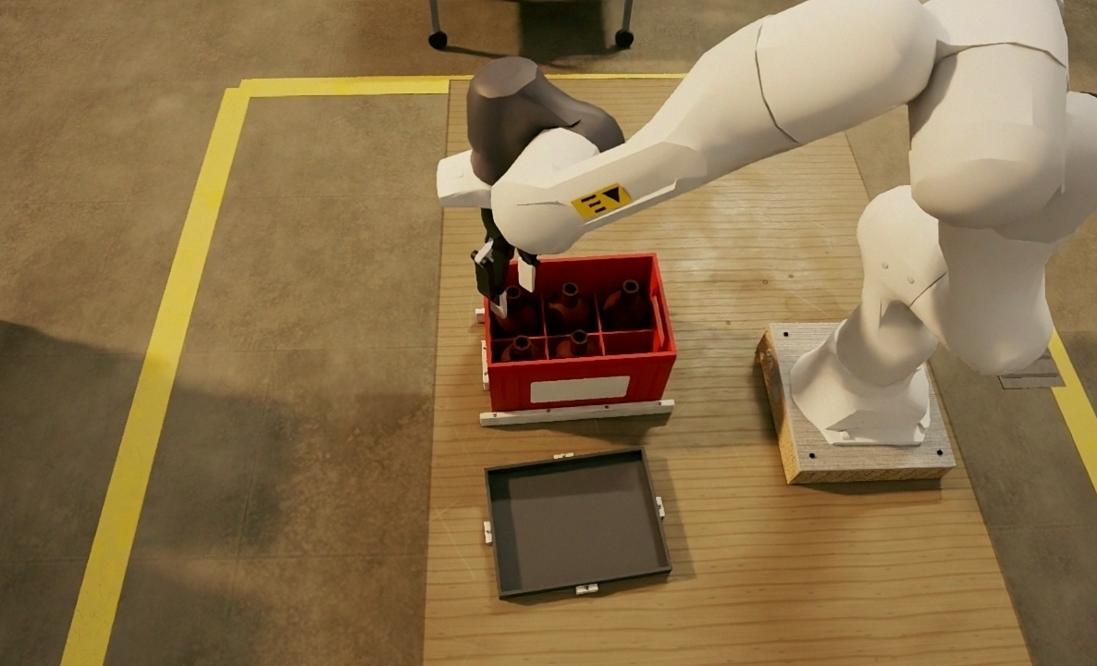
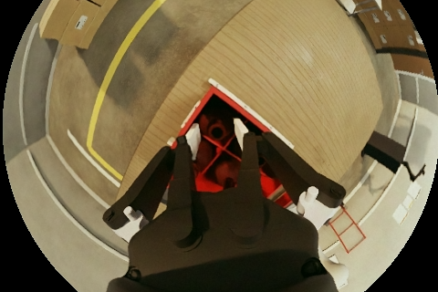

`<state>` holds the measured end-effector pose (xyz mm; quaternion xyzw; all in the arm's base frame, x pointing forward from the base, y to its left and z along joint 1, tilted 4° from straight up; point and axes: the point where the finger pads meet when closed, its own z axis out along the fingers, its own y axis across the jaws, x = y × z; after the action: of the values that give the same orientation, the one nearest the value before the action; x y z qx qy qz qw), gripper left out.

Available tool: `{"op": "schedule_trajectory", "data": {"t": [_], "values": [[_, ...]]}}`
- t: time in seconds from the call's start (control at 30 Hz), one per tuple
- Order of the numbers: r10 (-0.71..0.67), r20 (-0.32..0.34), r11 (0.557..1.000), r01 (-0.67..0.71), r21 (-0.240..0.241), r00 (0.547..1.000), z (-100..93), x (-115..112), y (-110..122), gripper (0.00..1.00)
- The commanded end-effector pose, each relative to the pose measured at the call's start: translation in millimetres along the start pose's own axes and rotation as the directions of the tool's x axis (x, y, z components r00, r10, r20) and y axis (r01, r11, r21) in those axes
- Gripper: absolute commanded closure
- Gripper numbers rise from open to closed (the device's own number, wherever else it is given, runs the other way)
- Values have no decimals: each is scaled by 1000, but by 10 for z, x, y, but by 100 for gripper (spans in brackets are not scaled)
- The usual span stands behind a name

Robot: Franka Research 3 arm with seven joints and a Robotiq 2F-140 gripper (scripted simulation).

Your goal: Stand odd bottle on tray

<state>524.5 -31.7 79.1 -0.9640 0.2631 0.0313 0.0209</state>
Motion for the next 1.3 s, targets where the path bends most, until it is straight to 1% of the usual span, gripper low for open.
{"op": "schedule_trajectory", "data": {"t": [0.0, 0.37, 0.53, 0.67, 0.73, 1.13, 1.23, 1.27], "values": [[-2, 0, 1000, 2, -1, 1000, 15, 0, 5, 56], [-2, 0, 1000, 2, -1, 1000, -9, 0, 5, 56], [-2, 0, 1000, 2, -1, 1000, -85, 0, 5, 56], [-2, 0, 1000, 2, -1, 1000, -189, 0, 5, 56], [-2, 0, 1000, 2, -1, 1000, -189, 0, 5, 56], [-2, 0, 1000, 2, -1, 1000, -610, 0, 4, 56], [-2, 0, 1000, 2, -1, 1000, -699, 0, 4, 56], [-2, 0, 1000, 2, -1, 1000, -699, 0, 4, 56]]}}
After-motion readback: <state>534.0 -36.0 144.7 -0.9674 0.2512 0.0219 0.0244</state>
